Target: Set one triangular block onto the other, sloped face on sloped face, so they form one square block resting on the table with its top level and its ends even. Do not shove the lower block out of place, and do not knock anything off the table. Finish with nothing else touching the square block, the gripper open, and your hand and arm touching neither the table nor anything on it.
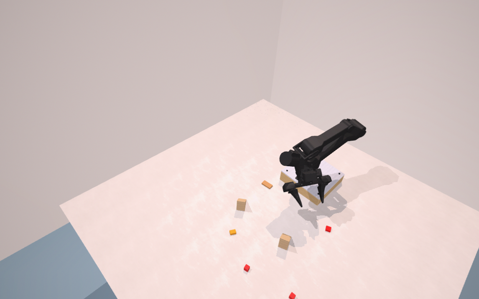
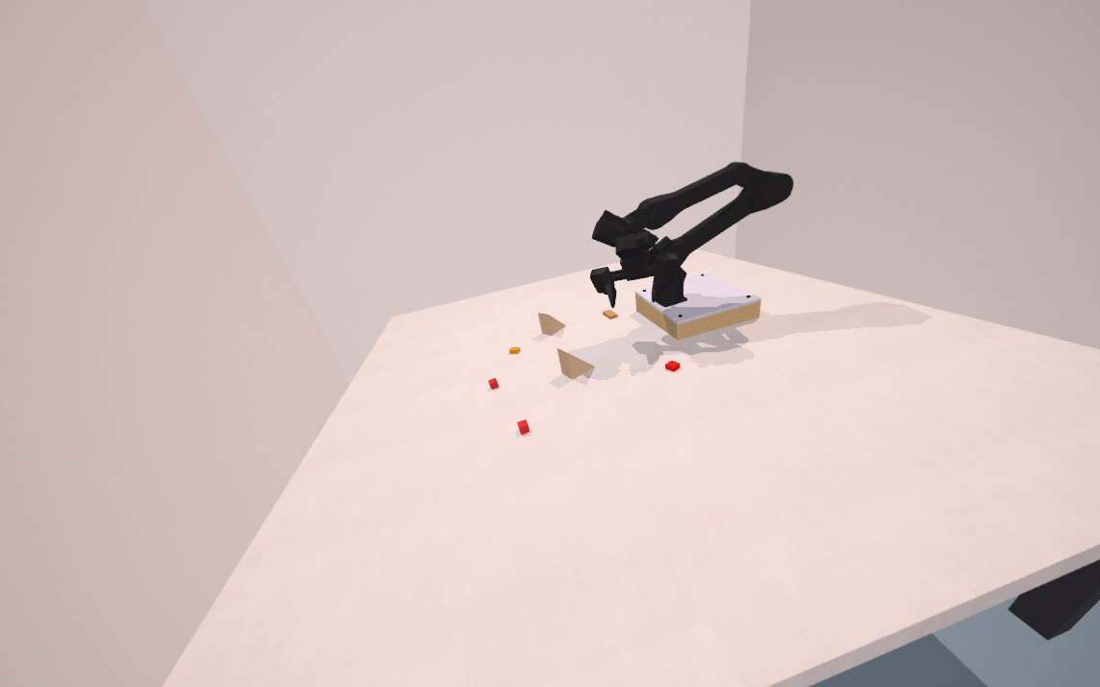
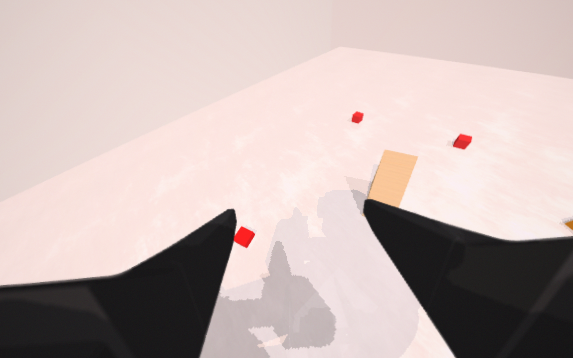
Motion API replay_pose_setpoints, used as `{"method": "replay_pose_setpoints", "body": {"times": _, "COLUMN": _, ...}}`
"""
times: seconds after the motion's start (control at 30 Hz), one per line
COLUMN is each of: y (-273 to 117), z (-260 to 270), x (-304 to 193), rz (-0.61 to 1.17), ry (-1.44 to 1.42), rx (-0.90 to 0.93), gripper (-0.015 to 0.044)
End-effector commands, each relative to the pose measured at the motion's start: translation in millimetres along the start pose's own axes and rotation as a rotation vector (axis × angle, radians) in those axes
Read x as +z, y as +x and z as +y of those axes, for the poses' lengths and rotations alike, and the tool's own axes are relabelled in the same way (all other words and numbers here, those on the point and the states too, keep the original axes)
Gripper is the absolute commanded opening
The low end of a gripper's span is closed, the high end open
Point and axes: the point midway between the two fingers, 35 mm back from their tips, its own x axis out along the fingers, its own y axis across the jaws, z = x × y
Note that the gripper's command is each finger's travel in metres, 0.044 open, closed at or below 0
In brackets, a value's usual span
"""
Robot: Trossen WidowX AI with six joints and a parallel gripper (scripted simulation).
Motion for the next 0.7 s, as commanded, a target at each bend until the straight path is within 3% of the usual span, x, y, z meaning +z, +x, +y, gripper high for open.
{"method": "replay_pose_setpoints", "body": {"times": 0.0, "y": -0.3, "z": -0.3, "x": 1.1, "rz": 0.005, "ry": -0.009, "rx": 0.001, "gripper": 0.0426}}
{"method": "replay_pose_setpoints", "body": {"times": 0.33, "y": -6.3, "z": -31.7, "x": 55.7, "rz": 0.297, "ry": -0.546, "rx": 0.140, "gripper": 0.0440}}
{"method": "replay_pose_setpoints", "body": {"times": 0.67, "y": 21.8, "z": -81.7, "x": 92.1, "rz": 0.535, "ry": -1.170, "rx": 0.525, "gripper": 0.0440}}
